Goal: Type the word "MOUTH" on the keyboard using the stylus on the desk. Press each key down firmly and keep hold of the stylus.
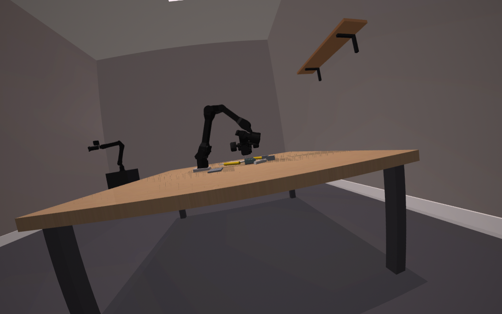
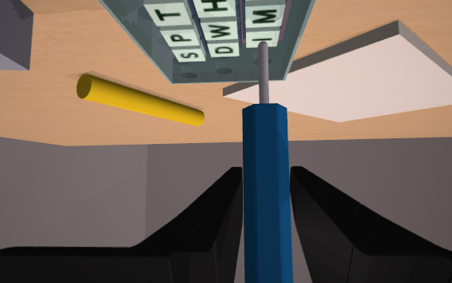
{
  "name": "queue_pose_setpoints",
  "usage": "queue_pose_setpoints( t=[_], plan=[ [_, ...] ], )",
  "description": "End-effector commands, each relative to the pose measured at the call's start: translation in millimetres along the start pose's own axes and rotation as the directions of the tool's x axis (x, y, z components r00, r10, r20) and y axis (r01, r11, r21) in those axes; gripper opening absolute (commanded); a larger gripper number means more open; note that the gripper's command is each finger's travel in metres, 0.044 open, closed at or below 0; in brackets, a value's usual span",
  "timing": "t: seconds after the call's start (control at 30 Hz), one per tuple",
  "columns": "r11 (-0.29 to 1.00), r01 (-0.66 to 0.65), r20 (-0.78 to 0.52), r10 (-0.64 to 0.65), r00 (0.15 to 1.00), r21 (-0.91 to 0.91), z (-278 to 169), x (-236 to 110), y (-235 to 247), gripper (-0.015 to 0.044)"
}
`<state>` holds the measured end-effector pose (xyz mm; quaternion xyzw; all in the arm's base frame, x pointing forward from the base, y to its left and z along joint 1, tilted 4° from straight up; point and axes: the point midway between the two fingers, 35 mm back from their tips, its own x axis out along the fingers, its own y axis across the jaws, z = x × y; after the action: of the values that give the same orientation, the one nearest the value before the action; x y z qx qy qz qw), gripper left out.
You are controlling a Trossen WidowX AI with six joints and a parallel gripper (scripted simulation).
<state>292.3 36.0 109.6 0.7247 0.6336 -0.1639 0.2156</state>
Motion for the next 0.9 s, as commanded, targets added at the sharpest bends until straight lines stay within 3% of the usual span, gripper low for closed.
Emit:
queue_pose_setpoints(
  t=[0.0,0.87],
  plan=[
    [1.000,-0.001,-0.005,0.001,1.000,0.003,2.4,1.9,0.0,0.0081],
    [1.000,-0.001,-0.005,0.001,1.000,0.003,13.2,8.2,-0.1,0.0081]
  ],
)
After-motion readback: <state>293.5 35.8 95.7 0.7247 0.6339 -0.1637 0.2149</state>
